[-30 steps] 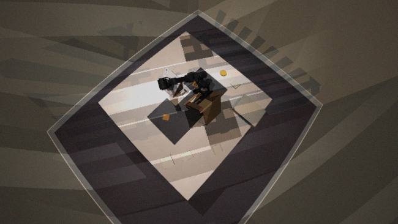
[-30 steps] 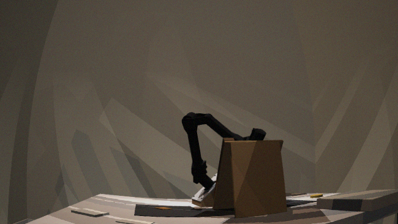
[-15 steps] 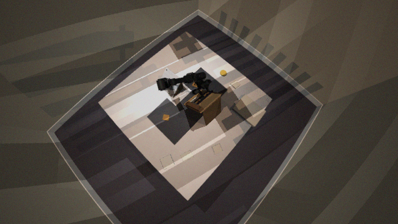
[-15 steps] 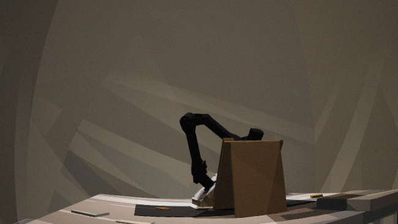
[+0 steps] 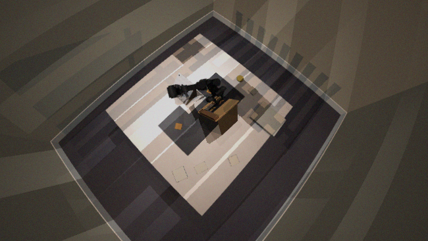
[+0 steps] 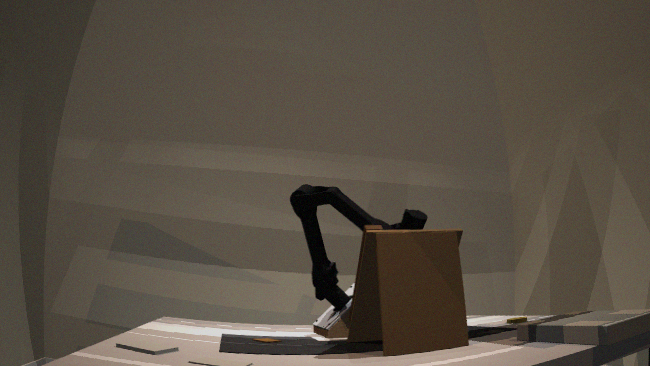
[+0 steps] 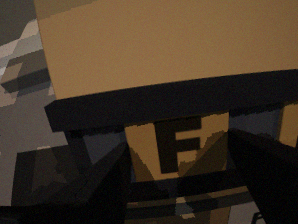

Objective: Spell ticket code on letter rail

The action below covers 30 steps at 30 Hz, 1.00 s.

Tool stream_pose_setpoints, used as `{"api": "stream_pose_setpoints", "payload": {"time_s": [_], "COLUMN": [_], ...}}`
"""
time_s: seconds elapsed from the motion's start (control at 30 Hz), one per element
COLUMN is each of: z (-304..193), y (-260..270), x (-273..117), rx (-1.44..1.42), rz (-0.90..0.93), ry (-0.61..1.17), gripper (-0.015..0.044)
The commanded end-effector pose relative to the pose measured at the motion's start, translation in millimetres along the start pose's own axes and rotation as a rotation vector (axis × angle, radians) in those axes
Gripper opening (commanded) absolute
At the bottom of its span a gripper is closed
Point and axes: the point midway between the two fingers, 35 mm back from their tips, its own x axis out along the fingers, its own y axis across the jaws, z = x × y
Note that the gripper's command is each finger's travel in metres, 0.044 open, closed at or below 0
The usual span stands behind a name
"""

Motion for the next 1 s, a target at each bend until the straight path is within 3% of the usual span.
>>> {"api": "stream_pose_setpoints", "payload": {"time_s": [0.0,0.97], "z": [-1.1,-1.2], "y": [-2.8,-19.4], "x": [-0.6,-0.4], "rx": [-0.004,-0.005], "rz": [0.003,0.003], "ry": [0.0,0.0], "gripper": [0.0,0.0]}}
